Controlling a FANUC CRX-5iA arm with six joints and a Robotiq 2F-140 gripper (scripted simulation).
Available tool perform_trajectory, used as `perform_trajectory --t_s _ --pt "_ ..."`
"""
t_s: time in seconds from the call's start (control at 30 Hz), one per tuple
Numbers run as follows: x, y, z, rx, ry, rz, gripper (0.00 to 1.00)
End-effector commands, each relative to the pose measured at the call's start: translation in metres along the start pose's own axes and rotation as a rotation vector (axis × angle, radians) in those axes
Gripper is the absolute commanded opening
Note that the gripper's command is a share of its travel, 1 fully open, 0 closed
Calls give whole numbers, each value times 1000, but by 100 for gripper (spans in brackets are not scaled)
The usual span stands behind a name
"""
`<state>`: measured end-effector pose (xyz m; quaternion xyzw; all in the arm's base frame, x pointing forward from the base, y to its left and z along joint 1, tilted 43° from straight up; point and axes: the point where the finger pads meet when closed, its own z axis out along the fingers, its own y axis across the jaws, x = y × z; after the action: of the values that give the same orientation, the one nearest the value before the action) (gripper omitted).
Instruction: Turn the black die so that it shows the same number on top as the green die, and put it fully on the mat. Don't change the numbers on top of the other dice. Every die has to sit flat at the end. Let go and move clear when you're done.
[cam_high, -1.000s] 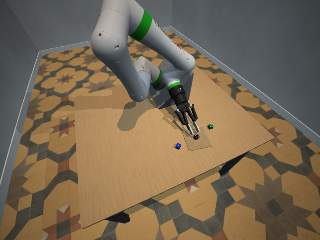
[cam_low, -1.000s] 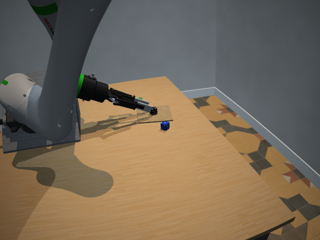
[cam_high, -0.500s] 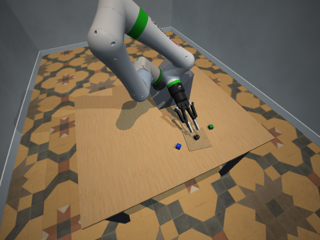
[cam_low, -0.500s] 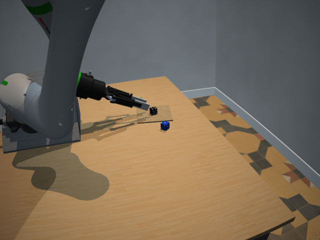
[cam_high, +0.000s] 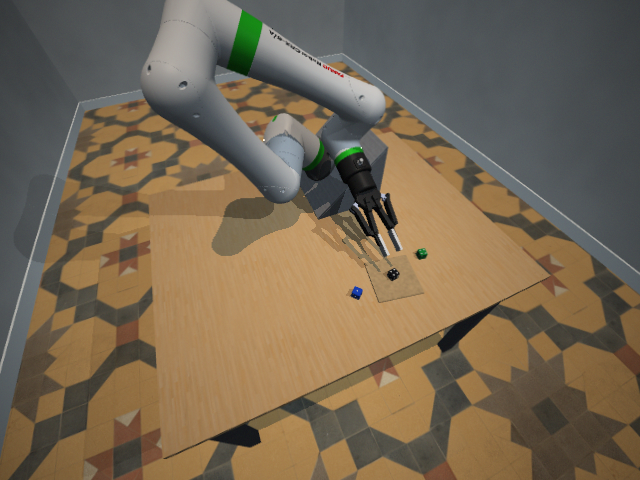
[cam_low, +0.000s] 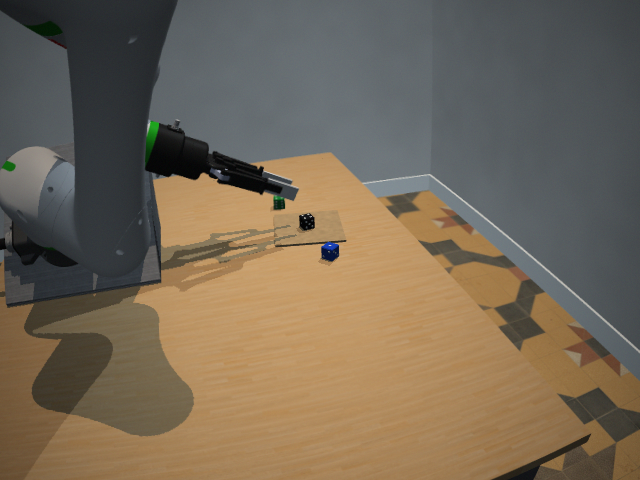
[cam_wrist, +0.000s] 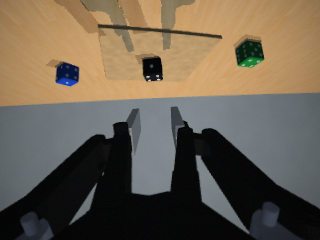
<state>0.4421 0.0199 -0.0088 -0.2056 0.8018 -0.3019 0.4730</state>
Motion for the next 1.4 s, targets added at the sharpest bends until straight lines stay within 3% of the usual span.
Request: perform_trajectory --t_s 0.0,0.27,0.4,0.67,0.73,0.8,1.2,1.23,1.33,1.37 --pt "-9 0 -5 -1 7 -2 25" --pt "-11 -4 -3 31 32 -3 25" --pt "-14 -20 8 154 164 -12 25" --pt "-15 -30 15 254 362 -24 25" --pt "-15 -30 15 254 362 -24 25" --pt "-15 -31 17 278 465 -28 25" --pt "-27 -22 21 249 774 -29 25" --pt "-31 -19 22 228 827 -27 25" --pt "-34 -18 23 215 852 -26 25" --pt "-42 -13 25 176 918 -22 25"
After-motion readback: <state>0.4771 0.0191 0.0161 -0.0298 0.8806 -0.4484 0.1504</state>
